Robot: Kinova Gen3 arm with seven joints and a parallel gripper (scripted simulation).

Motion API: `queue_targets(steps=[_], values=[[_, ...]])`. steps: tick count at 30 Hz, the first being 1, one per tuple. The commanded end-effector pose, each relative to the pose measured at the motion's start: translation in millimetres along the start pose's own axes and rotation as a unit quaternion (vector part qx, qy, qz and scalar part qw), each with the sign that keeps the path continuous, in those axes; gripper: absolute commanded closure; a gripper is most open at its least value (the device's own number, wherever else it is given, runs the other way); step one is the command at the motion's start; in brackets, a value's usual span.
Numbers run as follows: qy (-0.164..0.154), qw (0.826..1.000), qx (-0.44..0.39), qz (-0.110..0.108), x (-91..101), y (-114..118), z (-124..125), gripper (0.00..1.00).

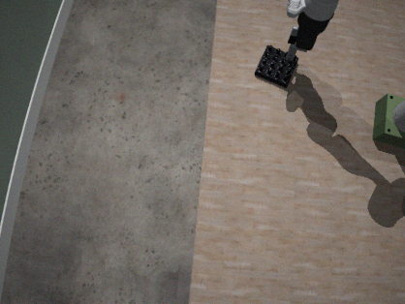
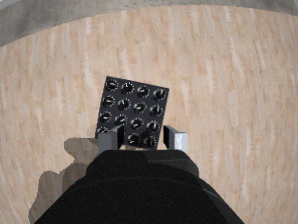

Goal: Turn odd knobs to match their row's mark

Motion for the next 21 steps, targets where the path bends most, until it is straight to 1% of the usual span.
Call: queue_targets(steps=[1, 5, 7, 16, 18, 21], values=[[0.003, 1.000, -0.013, 0.001, -0.4, -5.1, -2.2, 0.00], [0.007, 1.000, -0.012, 0.001, 0.8, -4.7, 1.1, 0.00], [0.005, 1.000, -0.021, 0.002, -1.1, -8.4, -3.4, 0.00], [0.008, 1.000, -0.021, 0.001, 0.1, -8.1, -0.2, 0.00], [0.006, 1.000, -0.029, 0.003, -1.7, -11.7, -4.6, 0.00], [0.009, 1.000, -0.029, 0.002, -0.6, -11.3, -1.4, 0.00]])
Point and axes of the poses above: the point where the finger pads meet when closed, its own x axis back along the fingers, its own y axis across the jaws, z = x × y, the point moved 9 cm from there along x, back along the fingers, and after that the axes turned 9 degrees about -x, right-handed, at the moved point
